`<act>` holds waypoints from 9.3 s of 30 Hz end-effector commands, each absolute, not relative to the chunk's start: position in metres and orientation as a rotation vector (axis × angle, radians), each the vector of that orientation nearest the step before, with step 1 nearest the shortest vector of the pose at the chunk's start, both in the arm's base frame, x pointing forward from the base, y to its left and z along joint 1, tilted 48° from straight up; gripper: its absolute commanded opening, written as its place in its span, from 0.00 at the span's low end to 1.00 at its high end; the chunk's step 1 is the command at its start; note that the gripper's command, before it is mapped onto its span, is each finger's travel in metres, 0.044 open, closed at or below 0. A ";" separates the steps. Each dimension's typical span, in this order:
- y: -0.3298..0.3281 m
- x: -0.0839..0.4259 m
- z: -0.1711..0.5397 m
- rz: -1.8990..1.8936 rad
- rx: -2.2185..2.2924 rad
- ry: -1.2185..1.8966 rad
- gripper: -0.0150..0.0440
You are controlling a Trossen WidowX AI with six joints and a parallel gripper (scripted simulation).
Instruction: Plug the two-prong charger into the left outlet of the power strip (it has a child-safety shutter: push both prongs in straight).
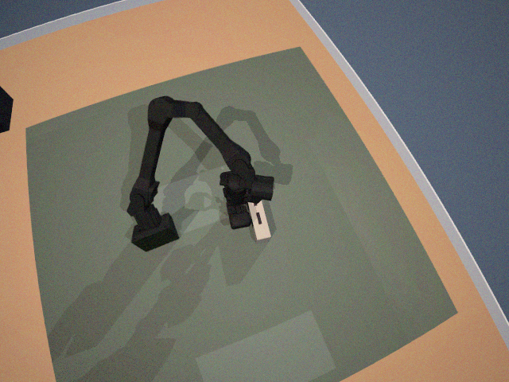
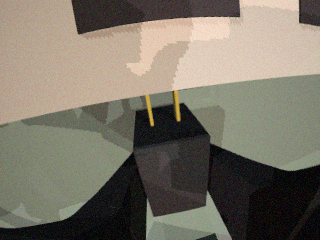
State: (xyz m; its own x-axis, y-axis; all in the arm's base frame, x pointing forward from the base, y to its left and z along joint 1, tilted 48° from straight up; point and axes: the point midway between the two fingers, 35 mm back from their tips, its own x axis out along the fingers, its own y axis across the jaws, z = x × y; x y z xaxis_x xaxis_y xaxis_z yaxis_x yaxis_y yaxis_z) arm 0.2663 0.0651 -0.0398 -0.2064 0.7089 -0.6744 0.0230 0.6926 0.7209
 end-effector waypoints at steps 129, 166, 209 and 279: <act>0.069 0.296 -0.043 0.696 0.606 1.680 0.25; 0.066 0.296 -0.040 0.696 0.606 1.680 0.25; 0.067 0.291 -0.041 0.692 0.609 1.708 0.25; 0.065 0.269 -0.039 0.695 0.607 1.683 1.00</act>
